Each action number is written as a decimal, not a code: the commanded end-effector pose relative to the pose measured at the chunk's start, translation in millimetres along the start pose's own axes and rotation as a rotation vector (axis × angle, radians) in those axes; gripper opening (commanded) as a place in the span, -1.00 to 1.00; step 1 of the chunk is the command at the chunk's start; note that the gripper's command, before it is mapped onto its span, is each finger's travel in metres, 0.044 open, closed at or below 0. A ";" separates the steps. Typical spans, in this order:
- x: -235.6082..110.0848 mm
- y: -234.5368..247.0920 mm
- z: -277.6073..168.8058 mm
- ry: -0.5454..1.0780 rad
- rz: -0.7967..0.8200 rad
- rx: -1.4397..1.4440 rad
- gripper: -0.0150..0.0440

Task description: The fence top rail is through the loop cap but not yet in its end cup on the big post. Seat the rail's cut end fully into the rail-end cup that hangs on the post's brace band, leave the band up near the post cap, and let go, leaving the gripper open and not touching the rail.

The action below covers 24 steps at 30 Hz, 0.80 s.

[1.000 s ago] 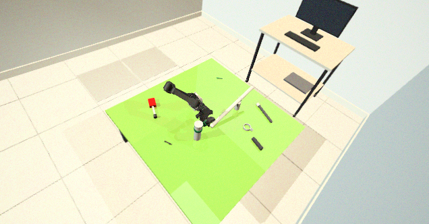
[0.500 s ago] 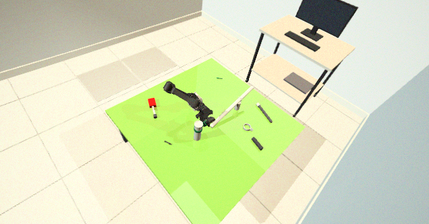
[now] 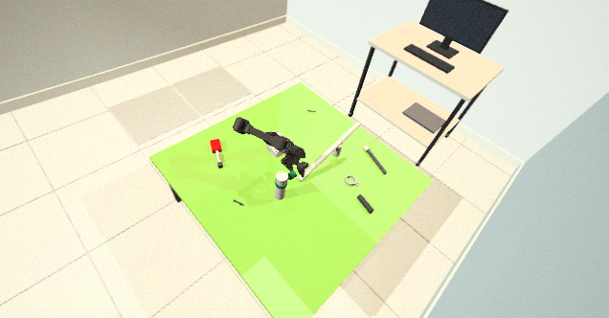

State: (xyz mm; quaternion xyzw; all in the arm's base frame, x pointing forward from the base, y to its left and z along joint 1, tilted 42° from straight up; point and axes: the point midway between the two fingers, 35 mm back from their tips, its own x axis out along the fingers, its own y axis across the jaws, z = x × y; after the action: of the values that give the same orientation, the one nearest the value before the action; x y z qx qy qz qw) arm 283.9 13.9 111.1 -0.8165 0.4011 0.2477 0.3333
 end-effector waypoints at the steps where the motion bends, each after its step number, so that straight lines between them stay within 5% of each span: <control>1: -10.0 -6.8 8.7 0.004 -0.006 0.003 1.00; 10: -16.5 -9.4 19.3 -0.007 -0.005 0.039 1.00; 24: -69.9 -37.4 94.2 -0.059 0.034 0.968 1.00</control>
State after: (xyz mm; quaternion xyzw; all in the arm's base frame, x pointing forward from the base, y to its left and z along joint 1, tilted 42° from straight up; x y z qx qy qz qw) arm 273.9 84.5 107.9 -0.6993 0.4516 0.1611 0.5301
